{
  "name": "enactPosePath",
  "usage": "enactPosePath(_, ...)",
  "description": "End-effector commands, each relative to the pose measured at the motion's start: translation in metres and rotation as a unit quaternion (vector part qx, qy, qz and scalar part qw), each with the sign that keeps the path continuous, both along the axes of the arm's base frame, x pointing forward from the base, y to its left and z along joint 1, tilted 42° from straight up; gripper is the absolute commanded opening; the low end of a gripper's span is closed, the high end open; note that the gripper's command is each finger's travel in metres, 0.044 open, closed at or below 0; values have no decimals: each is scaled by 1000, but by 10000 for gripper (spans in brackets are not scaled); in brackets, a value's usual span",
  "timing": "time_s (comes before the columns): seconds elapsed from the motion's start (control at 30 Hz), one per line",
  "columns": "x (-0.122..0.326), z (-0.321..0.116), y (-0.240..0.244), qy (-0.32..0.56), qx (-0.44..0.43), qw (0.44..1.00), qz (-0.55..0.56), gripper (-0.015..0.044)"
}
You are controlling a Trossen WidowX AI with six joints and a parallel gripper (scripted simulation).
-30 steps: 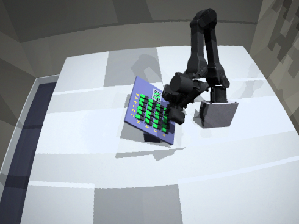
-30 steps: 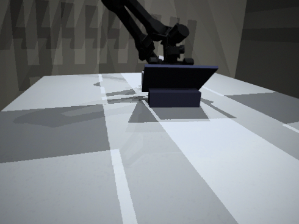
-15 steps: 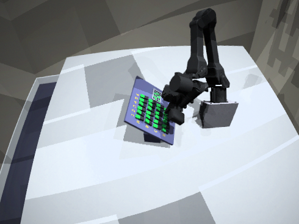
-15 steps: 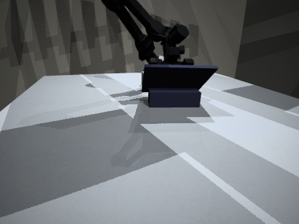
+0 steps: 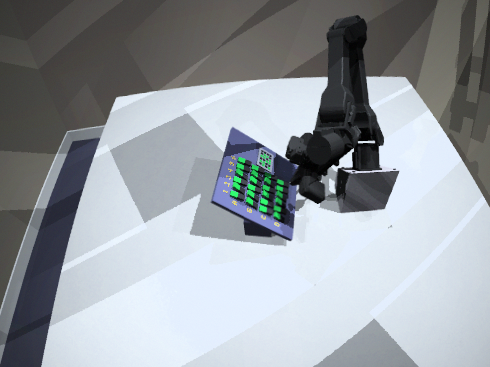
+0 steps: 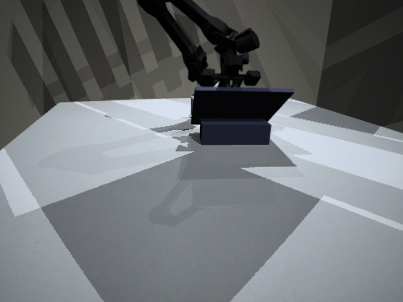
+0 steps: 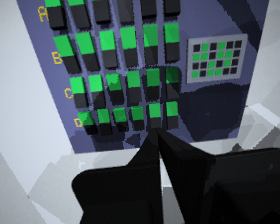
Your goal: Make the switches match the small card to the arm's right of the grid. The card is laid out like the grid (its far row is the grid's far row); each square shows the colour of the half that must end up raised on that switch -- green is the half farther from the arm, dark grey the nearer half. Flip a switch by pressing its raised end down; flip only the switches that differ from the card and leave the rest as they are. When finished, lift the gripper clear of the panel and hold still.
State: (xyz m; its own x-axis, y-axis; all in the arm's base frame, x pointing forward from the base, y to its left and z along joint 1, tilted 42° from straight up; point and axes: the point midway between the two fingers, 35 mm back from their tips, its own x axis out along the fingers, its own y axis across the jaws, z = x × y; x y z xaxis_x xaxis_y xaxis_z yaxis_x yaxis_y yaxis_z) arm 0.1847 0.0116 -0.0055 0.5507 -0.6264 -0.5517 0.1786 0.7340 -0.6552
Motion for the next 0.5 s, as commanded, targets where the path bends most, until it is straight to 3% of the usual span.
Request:
enactPosePath(0.0, -12, 21, 16, -17, 1, 1000, 4, 0)
enactPosePath(0.23, -11, 21, 17, -17, 1, 1000, 4, 0)
enactPosePath(0.47, 31, 32, 57, -18, 2, 1000, 4, 0)
